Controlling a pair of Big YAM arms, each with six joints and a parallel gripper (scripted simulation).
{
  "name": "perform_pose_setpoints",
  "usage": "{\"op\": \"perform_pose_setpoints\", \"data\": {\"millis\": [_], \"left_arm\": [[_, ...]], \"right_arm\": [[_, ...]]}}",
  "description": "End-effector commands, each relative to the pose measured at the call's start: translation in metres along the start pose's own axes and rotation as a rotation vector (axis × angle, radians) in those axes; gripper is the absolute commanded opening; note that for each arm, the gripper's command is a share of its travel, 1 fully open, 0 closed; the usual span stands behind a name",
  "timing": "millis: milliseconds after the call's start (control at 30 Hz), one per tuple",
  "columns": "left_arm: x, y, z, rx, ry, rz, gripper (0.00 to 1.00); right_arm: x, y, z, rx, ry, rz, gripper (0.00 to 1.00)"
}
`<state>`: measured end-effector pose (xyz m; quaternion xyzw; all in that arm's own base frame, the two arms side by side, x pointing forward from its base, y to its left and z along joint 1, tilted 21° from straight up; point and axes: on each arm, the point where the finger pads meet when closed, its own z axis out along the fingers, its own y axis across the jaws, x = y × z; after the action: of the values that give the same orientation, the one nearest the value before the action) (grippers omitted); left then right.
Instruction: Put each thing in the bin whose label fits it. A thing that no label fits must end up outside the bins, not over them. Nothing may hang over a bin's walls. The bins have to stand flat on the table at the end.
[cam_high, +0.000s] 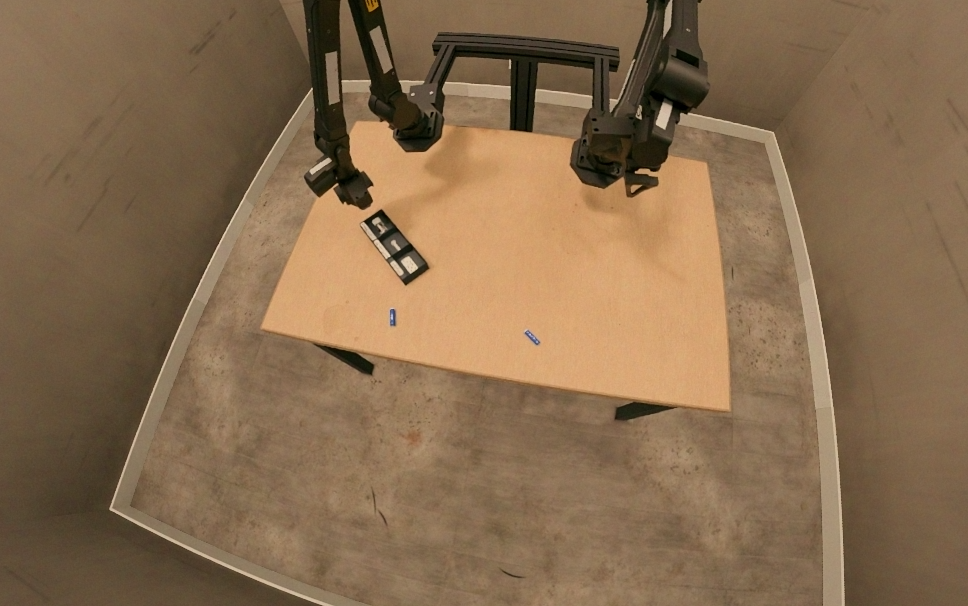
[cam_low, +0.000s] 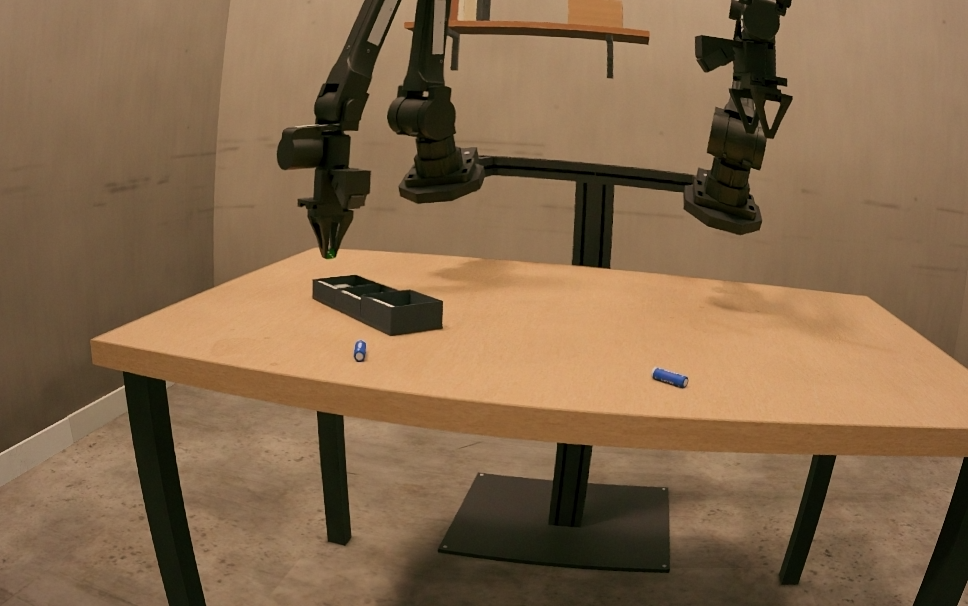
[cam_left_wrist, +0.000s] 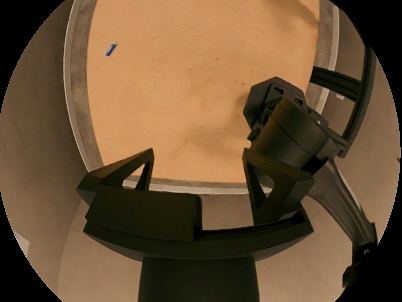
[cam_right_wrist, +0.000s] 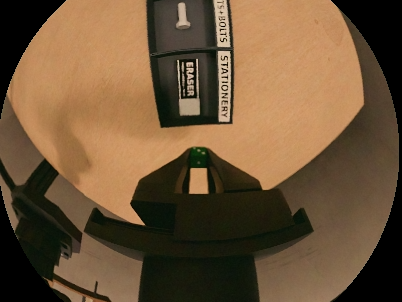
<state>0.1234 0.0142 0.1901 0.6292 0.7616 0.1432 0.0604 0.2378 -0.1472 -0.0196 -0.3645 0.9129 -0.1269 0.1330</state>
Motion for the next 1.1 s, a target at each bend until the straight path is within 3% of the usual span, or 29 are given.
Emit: {"op": "perform_pose_setpoints", "data": {"millis": [0, 133, 800, 900, 1067], "left_arm": [[0.001, 0.015, -0.03, -0.067, -0.022, -0.009, 1.0], [0.001, 0.015, -0.03, -0.067, -0.022, -0.009, 1.0], [0.001, 0.015, -0.03, -0.067, -0.022, -0.009, 1.0], [0.001, 0.015, -0.03, -0.067, -0.022, -0.009, 1.0], [0.001, 0.015, -0.03, -0.067, -0.022, -0.009, 1.0]], "right_arm": [[-0.021, -0.014, -0.002, 0.032, -0.015, 0.002, 0.11], [-0.044, -0.004, 0.0, 0.002, -0.006, 0.004, 0.11], [-0.155, 0.009, -0.001, 0.004, -0.009, 0.003, 0.11], [-0.174, 0.012, -0.001, 0.004, -0.01, 0.134, 0.11], [-0.192, 0.014, -0.002, 0.004, -0.016, 0.194, 0.11]]}}
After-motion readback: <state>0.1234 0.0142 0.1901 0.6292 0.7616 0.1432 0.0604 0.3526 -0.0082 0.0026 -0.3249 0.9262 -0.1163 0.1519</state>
